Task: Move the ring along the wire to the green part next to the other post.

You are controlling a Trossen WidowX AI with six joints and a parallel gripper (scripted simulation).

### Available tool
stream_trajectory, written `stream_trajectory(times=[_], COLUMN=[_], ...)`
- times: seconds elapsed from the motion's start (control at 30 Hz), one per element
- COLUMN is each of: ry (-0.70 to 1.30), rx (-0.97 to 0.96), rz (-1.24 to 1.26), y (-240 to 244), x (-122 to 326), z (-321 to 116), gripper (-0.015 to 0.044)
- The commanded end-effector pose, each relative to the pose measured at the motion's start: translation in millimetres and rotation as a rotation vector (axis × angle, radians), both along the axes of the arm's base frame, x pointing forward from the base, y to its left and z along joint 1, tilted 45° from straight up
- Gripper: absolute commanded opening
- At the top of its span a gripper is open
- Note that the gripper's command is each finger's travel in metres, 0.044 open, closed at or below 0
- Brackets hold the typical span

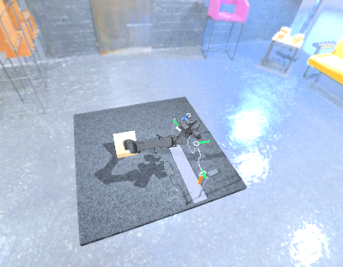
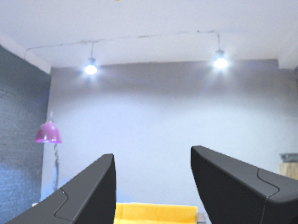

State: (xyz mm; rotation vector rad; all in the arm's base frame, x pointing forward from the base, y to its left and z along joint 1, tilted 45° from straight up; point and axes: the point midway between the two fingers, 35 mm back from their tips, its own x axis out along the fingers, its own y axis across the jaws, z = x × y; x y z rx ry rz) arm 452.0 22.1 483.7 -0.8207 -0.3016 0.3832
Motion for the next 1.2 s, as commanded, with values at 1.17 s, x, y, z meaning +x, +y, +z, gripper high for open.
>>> stream_trajectory(times=[1.17], ry=[0.116], rx=[-0.043], rz=[-0.528], y=[-369.4], x=[-135.4], z=[-64.0], gripper=[0.016])
